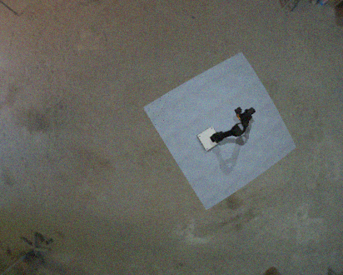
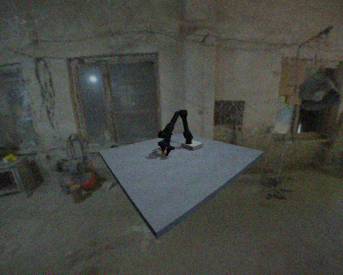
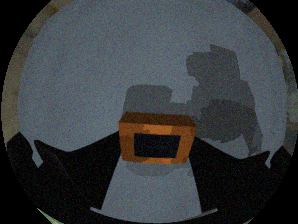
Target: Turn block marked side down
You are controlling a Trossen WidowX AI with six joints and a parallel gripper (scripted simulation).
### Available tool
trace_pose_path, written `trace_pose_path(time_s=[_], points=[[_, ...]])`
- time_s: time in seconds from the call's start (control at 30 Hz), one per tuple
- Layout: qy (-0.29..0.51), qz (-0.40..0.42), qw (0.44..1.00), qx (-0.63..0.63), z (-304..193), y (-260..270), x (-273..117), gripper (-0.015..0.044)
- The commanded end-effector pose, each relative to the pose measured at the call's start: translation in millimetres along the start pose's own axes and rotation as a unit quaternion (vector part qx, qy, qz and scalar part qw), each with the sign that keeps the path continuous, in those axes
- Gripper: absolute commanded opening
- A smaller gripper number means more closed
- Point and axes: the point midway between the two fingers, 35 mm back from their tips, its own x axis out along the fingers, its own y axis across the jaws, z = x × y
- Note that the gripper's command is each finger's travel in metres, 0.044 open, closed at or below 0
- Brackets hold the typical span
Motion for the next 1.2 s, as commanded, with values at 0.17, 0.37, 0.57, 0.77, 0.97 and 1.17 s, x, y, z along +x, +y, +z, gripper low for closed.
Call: trace_pose_path(time_s=[0.17, 0.37, 0.57, 0.77, 0.97, 1.17], points=[[-0.067, -0.002, 0.998, 0.003, -4.1, -0.6, -0.4, 0.0000], [-0.115, -0.001, 0.993, 0.004, -7.2, -0.9, -2.8, 0.0000], [-0.150, -0.001, 0.989, 0.005, -10.2, -1.2, -5.7, 0.0000], [-0.173, -0.001, 0.985, 0.004, -6.7, -0.3, 4.2, 0.0000], [-0.214, -0.001, 0.977, 0.002, -3.1, 0.9, 18.4, 0.0000], [-0.254, -0.001, 0.967, 0.001, -2.1, 1.7, 28.6, 0.0000]])
